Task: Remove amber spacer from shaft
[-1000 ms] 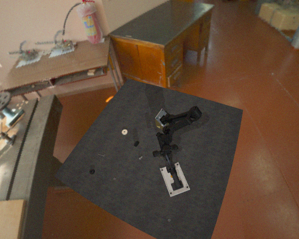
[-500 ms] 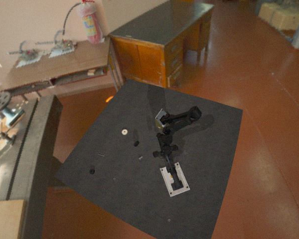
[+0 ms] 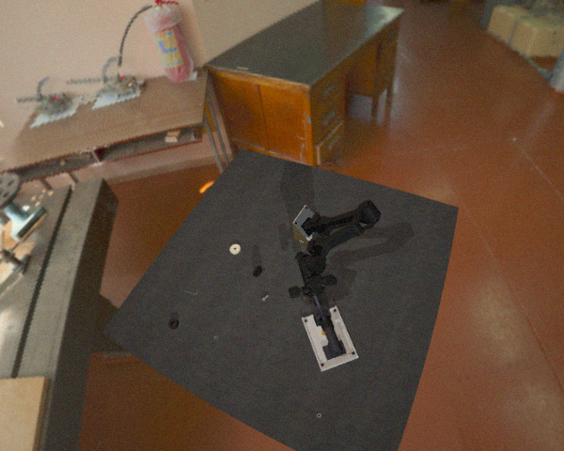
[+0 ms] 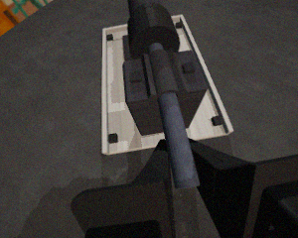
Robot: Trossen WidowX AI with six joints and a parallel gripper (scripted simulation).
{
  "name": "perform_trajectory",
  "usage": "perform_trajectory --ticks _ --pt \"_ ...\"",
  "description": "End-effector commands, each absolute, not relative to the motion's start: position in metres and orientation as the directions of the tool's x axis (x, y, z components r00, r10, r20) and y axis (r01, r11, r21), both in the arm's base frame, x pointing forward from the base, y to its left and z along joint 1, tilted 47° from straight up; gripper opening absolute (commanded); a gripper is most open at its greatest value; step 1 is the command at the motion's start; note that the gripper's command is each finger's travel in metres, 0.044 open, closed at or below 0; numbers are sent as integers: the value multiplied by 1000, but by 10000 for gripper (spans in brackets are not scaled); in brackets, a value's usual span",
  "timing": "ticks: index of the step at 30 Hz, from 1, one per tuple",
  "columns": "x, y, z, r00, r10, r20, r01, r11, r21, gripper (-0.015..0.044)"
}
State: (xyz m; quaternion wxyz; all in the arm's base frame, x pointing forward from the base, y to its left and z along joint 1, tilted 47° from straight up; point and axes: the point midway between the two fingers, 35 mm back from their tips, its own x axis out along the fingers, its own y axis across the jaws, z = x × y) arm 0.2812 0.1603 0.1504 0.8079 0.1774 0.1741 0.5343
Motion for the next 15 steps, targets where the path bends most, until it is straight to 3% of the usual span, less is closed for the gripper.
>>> perform_trajectory --ticks 1,15 --pt "284 161 153 370 925 -88 -804 366 469 0" --pt "286 164 156 370 925 -88 -804 366 469 0"
